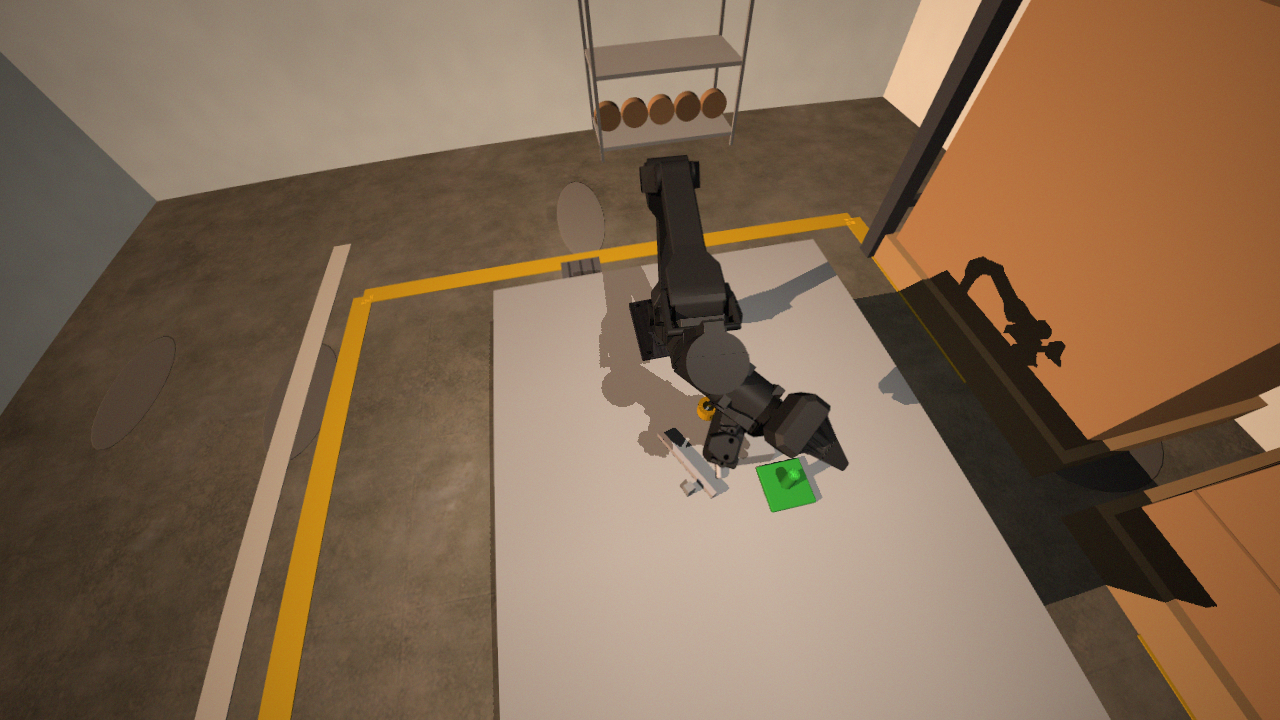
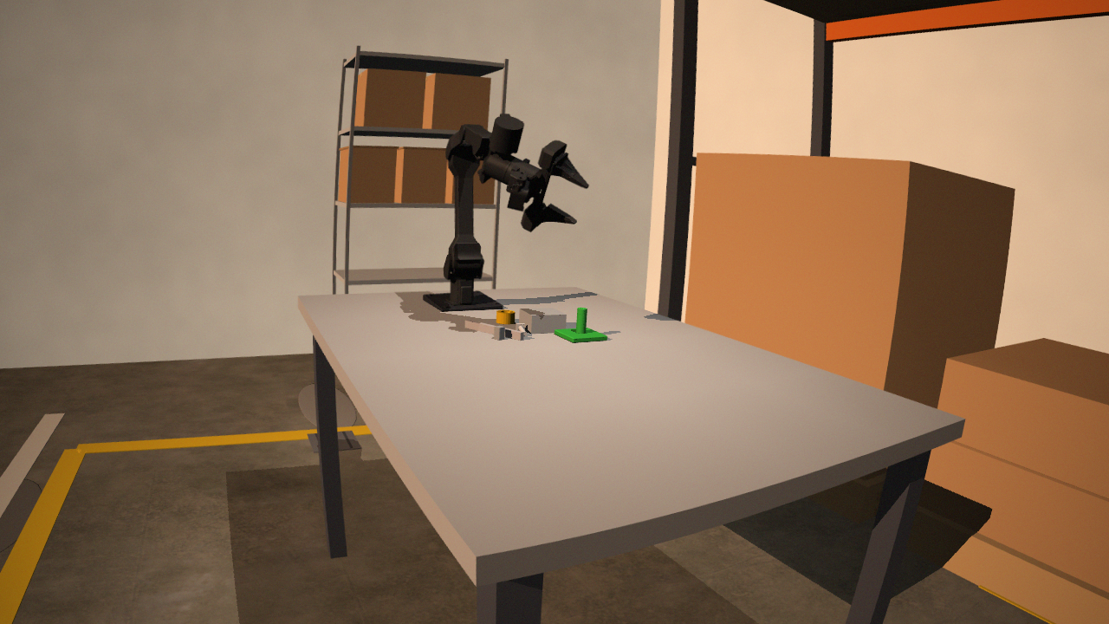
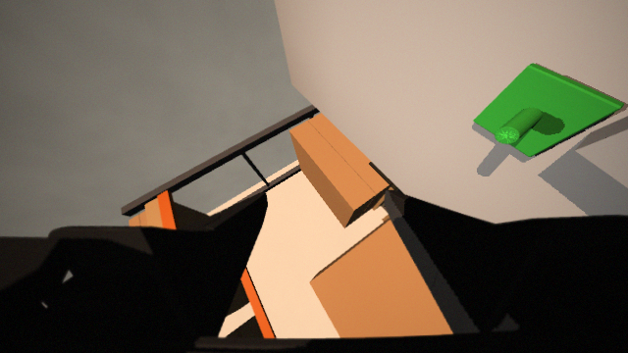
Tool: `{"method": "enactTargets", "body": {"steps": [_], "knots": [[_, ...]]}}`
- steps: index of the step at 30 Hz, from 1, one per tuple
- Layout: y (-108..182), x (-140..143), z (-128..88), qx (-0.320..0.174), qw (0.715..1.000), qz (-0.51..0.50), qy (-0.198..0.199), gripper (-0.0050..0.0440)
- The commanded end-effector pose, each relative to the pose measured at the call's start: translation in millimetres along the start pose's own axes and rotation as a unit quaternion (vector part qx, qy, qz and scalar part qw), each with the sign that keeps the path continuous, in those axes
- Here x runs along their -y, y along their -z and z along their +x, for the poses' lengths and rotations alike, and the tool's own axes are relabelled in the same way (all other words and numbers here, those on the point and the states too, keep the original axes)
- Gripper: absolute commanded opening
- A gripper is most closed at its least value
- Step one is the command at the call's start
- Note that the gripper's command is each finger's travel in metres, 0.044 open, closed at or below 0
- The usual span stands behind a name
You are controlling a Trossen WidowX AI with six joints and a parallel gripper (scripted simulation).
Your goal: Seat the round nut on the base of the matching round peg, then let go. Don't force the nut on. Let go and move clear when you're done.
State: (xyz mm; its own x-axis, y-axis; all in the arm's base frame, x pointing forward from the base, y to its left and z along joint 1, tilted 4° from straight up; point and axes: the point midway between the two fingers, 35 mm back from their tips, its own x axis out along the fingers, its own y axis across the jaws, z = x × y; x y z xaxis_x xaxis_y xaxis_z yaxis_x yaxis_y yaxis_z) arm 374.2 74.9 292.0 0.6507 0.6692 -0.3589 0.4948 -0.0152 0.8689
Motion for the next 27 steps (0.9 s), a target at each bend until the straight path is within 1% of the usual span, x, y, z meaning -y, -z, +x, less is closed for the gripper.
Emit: {"method": "enactTargets", "body": {"steps": [1,17,19,20,22,25,27], "knots": [[4.6,-7.6,-4.6,0.0,1.0,-0.01,-0.009,0.04],[4.6,-7.6,-4.6,0.0,1.0,-0.01,-0.009,0.04],[4.0,-2.8,-3.2,0.006,1.0,-0.019,-0.002,0.0352],[3.4,3.2,-1.6,0.012,0.999,-0.031,0.008,0.0328],[1.7,23.2,2.6,0.029,0.996,-0.07,0.043,0.032],[-0.3,68.4,6.5,0.054,0.98,-0.143,0.128,0.032],[-0.4,90.1,5.6,0.057,0.965,-0.189,0.172,0.032]]}}
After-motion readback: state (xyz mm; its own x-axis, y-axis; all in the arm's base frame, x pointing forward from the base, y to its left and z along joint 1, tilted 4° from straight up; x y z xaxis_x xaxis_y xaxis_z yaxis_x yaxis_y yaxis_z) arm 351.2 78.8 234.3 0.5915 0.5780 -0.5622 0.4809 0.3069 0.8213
